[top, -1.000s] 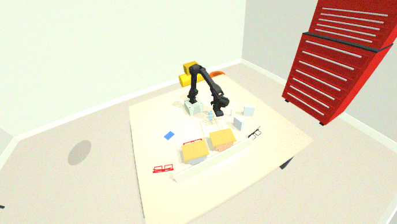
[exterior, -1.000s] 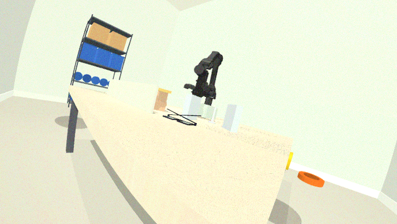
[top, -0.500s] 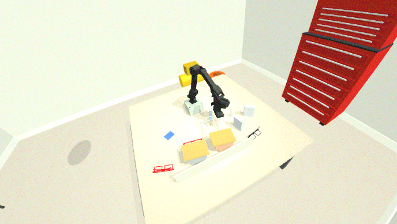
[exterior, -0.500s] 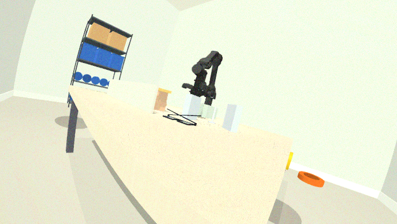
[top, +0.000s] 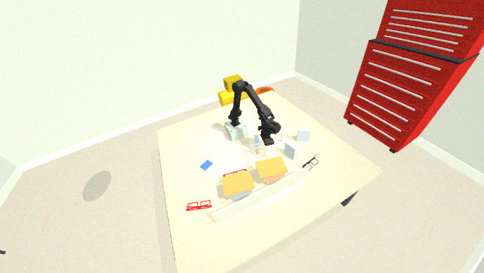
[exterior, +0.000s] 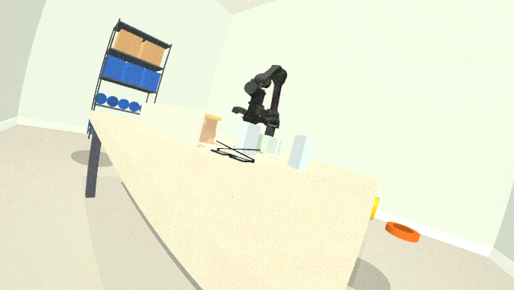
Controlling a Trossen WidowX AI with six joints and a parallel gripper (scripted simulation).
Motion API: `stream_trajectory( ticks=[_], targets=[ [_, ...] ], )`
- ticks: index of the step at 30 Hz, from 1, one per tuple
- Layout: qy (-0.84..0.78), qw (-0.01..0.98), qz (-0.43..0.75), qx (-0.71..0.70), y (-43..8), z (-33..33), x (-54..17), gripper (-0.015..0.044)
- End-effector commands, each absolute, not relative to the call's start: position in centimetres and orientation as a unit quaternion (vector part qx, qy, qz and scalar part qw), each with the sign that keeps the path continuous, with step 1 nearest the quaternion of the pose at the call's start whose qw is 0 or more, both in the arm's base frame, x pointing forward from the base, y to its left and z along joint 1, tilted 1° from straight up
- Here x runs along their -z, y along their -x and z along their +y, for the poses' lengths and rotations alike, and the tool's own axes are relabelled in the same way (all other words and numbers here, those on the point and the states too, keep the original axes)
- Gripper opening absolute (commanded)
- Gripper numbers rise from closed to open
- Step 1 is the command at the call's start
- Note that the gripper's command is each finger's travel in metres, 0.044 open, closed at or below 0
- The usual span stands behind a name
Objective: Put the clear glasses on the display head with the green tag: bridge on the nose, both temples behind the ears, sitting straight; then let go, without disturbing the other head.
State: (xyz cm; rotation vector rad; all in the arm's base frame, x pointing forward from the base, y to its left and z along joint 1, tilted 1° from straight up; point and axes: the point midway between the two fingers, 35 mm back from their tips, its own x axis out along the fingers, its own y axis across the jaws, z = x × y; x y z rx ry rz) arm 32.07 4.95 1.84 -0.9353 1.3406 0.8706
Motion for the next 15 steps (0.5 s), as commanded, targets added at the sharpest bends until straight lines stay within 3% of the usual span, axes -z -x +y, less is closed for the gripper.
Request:
stream_trajectory(
  ticks=[1, 15],
  targets=[
    [0.405, 0.599, 0.579, -0.377, -32.7, 4.7, -1.8, 0.0],
    [0.405, 0.599, 0.579, -0.376, -34.3, 4.0, -1.8, 0.0]
  ],
)
